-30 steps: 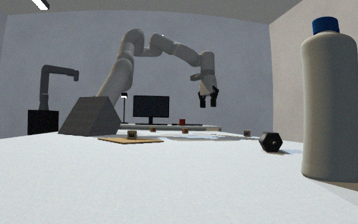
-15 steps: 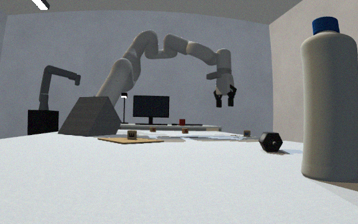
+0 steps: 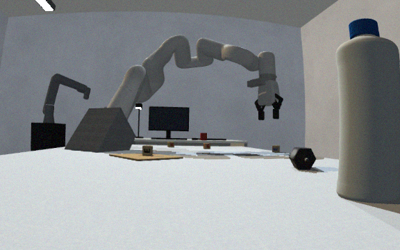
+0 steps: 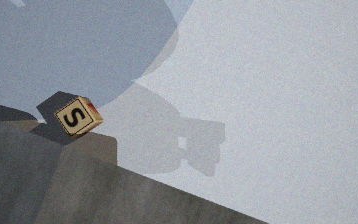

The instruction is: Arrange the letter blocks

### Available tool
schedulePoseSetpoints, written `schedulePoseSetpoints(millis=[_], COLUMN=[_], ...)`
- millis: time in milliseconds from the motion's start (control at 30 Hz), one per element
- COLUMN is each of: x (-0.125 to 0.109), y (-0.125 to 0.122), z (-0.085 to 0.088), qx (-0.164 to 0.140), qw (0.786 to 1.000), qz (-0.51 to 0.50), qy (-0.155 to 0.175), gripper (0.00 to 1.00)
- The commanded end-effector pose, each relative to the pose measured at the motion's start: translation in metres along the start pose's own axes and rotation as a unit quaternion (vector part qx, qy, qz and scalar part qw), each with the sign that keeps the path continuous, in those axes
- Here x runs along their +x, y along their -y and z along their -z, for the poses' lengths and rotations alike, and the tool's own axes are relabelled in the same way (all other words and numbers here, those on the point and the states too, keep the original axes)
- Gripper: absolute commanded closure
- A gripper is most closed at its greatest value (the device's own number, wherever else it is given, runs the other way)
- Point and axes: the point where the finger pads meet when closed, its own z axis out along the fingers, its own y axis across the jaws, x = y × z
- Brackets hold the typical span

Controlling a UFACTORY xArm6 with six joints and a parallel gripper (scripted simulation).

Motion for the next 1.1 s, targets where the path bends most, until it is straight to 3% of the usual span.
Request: schedulePoseSetpoints(millis=[0,267,1067], x=[-0.006,-0.002,-0.002], y=[0.044,0.081,0.082], z=[-0.002,-0.005,-0.005], qx=[-0.004,-0.005,-0.005], qw=[1.0,1.0,1.0], qz=[0.001,0.001,0.001], qy=[-0.001,0.0,0.0], gripper=[0.0,0.0,0.0])
